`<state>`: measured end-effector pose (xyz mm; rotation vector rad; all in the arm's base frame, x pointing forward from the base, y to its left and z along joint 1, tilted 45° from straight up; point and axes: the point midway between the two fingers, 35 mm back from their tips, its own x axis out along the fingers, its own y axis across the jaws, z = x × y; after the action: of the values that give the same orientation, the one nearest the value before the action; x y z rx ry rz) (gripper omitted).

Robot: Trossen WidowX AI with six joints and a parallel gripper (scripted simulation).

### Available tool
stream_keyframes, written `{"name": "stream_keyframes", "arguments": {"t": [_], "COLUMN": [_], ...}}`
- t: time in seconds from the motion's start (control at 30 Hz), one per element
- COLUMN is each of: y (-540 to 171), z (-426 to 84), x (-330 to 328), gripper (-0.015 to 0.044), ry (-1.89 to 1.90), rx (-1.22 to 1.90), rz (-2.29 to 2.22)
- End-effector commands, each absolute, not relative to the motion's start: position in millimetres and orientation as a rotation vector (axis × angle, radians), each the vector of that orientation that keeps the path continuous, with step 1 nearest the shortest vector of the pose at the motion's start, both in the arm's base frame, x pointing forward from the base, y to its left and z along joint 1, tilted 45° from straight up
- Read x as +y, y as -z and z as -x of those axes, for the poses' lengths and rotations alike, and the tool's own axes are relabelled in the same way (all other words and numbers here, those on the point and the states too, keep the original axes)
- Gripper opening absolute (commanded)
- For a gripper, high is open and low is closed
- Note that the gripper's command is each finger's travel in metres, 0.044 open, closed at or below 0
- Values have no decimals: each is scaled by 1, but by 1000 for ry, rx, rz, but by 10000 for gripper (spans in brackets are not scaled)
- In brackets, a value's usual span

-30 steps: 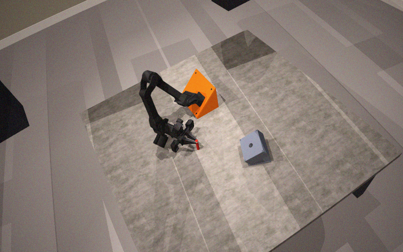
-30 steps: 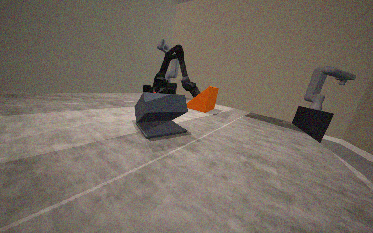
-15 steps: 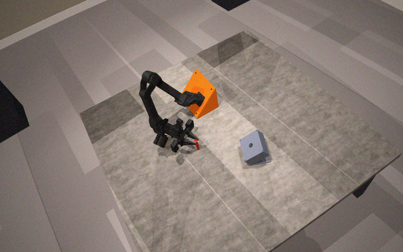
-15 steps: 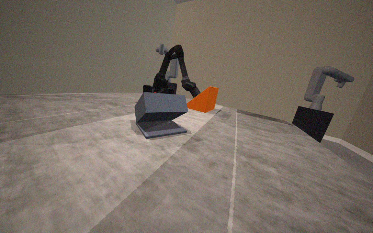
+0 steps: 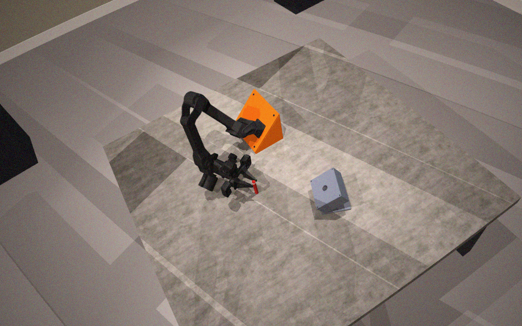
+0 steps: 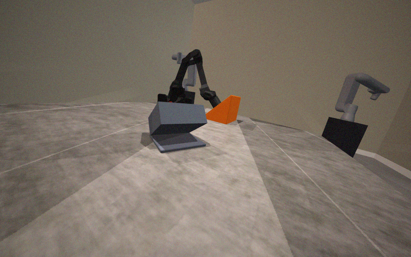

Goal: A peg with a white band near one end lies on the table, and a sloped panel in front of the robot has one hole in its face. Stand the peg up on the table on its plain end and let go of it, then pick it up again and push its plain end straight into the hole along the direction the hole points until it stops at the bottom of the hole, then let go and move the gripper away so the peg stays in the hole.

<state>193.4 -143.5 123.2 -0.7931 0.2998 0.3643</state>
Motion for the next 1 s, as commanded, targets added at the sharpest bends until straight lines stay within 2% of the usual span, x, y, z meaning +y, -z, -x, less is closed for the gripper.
{"name": "stream_keyframes", "arguments": {"t": [0.0, 0.4, 0.7, 0.97], "y": [-123, -123, -128, -194], "z": [-193, -193, -196, -212], "x": [-143, -143, -140, -80], "gripper": [130, 440, 440, 440], "ry": [-364, -364, -372, -398], "rx": [301, 301, 308, 342], "rz": [794, 794, 795, 807]}}
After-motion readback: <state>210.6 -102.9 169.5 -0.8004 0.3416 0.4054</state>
